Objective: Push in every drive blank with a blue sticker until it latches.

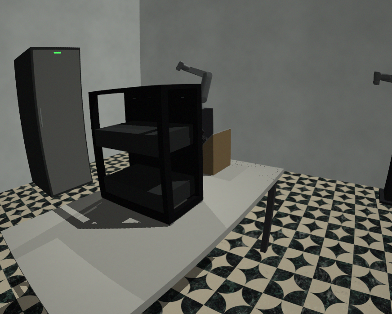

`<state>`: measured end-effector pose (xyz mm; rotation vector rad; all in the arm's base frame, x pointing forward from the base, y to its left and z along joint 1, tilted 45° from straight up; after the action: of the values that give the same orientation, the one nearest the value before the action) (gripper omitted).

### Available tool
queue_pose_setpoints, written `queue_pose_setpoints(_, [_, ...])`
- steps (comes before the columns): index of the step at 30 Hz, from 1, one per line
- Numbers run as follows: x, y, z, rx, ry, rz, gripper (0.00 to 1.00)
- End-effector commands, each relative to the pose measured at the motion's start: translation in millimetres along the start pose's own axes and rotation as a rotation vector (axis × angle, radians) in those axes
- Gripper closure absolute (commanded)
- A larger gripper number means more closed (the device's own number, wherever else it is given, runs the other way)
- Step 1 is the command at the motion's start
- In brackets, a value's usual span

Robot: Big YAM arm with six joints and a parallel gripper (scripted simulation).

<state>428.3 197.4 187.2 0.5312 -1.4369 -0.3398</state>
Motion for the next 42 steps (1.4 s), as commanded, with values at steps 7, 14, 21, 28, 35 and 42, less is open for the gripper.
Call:
queue_pose_setpoints(7, [15, 20, -32.3, 0.018, -0.034, -0.008, 1.00])
queue_pose_setpoints(14, [15, 20, -35.3, 0.017, -0.035, -0.008, 1.00])
queue_pose_setpoints(21, [15, 22, -45.8, 0.016, -0.035, -0.008, 1.00])
queue_pose_setpoints(28, [13, 26, -44.2, 0.025, -0.029, -0.008, 1.00])
queue_pose_setpoints(35, [13, 26, -44.2, 0.025, -0.029, -0.008, 1.00])
queue_pose_setpoints(42, [13, 26, -44.2, 0.025, -0.029, -0.008, 1.00])
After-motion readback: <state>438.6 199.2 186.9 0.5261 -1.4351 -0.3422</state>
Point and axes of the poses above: the point where the finger pads meet when closed, its own z axis back along the fingers, its own y axis across the jaws, x = y × z, the point moved 2 cm from there along z, back along the fingers, and after that the axes turned 12 degrees about z, right-handed, at the moved point
